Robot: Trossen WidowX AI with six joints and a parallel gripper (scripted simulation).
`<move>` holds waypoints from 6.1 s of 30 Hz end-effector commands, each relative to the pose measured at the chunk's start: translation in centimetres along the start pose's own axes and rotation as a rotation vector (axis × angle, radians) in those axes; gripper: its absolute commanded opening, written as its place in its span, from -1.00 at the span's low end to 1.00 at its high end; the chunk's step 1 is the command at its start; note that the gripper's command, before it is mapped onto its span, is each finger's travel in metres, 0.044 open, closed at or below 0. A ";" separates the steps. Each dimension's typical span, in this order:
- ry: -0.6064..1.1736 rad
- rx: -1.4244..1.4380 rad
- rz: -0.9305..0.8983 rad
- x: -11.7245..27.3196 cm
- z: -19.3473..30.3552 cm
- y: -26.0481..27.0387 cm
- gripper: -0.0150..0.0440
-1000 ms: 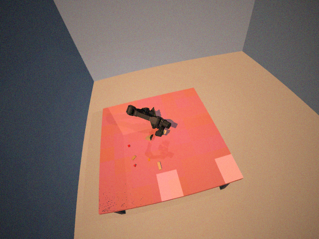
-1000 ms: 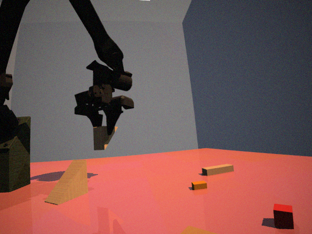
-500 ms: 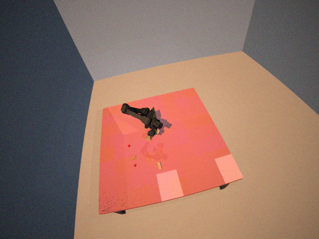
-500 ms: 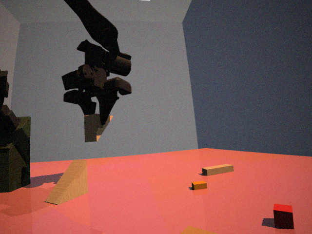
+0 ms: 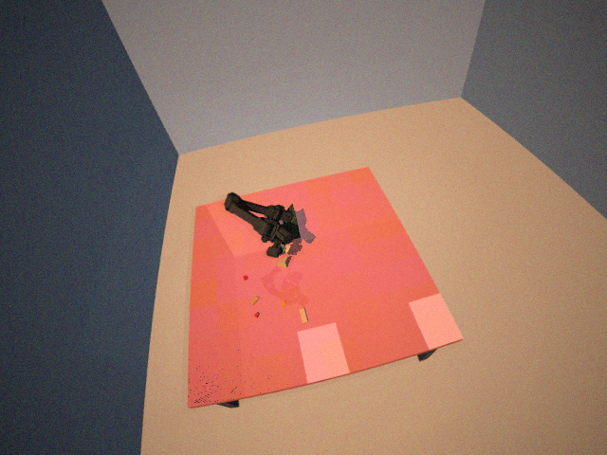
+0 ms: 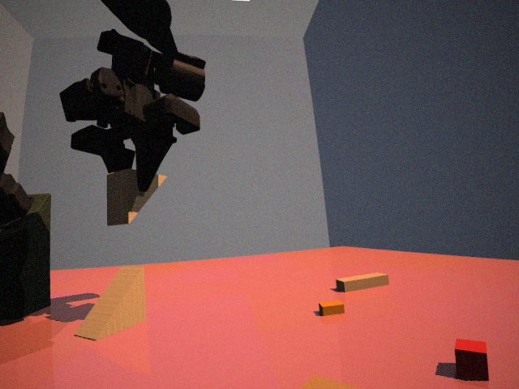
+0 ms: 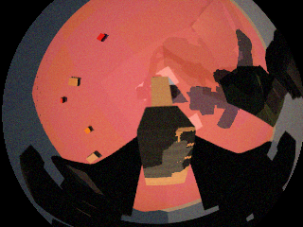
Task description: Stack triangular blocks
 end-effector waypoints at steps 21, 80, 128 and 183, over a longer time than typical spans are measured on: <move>-0.017 0.005 -0.003 0.8 -9.1 -2.1 -0.49; -0.027 0.005 -0.005 -9.9 -5.0 -1.3 -0.49; -0.026 0.006 -0.005 -11.6 -4.3 -1.3 -0.49; -0.027 0.005 -0.002 -11.8 -4.3 -1.3 0.22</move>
Point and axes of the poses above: the point midway between the two fingers, 35 mm back from their tips, its own x axis back along the fingers, its own y axis across the jaws, z = x × y, the point moved 2 cm from there along x, back along the fingers, and after that the axes turned 12 degrees about x, right-handed, at the moved point
